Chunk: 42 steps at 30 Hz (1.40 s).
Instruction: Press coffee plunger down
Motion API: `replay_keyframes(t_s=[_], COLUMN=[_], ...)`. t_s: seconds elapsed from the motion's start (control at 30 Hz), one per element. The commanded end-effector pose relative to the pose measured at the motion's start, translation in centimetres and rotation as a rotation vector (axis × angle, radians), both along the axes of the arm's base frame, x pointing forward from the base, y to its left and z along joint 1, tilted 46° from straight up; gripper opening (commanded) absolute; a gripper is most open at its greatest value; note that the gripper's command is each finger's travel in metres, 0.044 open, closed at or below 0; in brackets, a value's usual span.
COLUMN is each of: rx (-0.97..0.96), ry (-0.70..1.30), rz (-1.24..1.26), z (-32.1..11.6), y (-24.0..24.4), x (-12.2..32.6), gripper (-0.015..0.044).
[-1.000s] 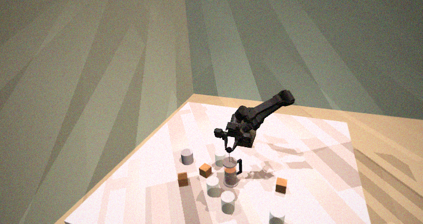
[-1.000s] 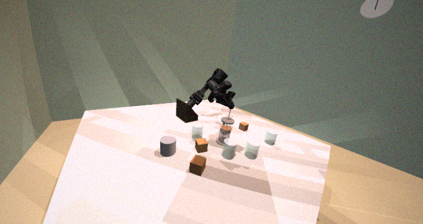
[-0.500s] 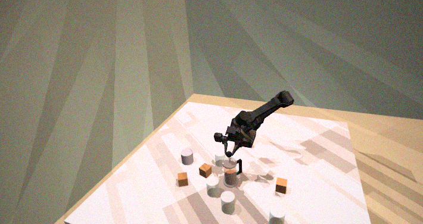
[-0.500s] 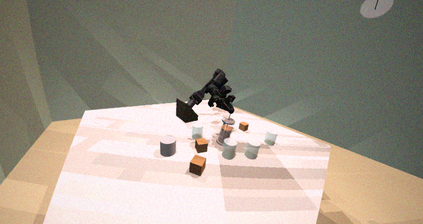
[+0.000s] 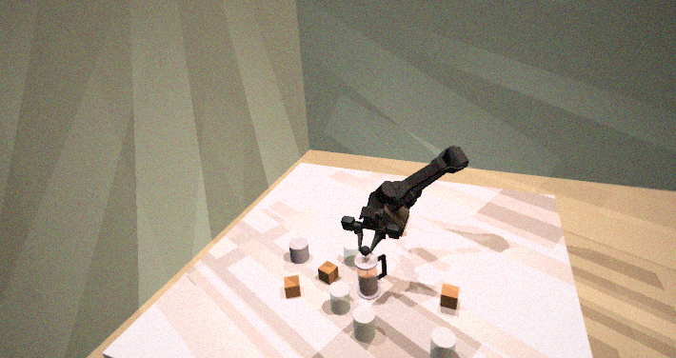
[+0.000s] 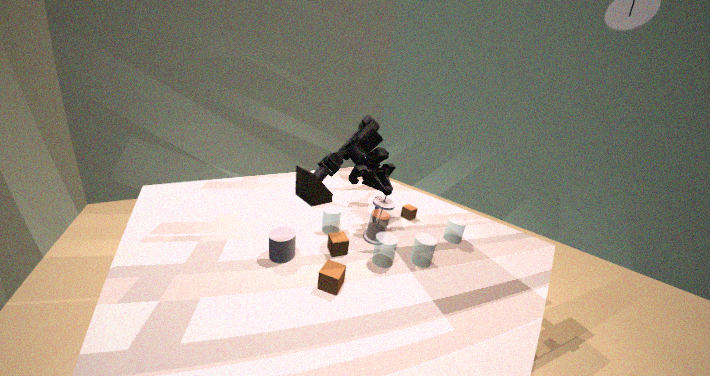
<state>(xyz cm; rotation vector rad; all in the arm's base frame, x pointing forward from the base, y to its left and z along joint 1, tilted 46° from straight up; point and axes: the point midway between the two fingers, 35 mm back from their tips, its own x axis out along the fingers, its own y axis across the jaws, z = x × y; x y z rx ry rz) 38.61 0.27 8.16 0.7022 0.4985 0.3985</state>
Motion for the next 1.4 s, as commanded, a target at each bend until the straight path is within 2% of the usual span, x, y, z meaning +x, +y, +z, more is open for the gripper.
replay_keyframes(t_s=[0.0,1.37], rx=[0.018,0.018], ry=[0.034,0.034], rz=[0.025,0.026], z=[-0.91,-0.92], y=[0.9,0.74], x=[-0.2,0.37], gripper=[0.0123,0.0123])
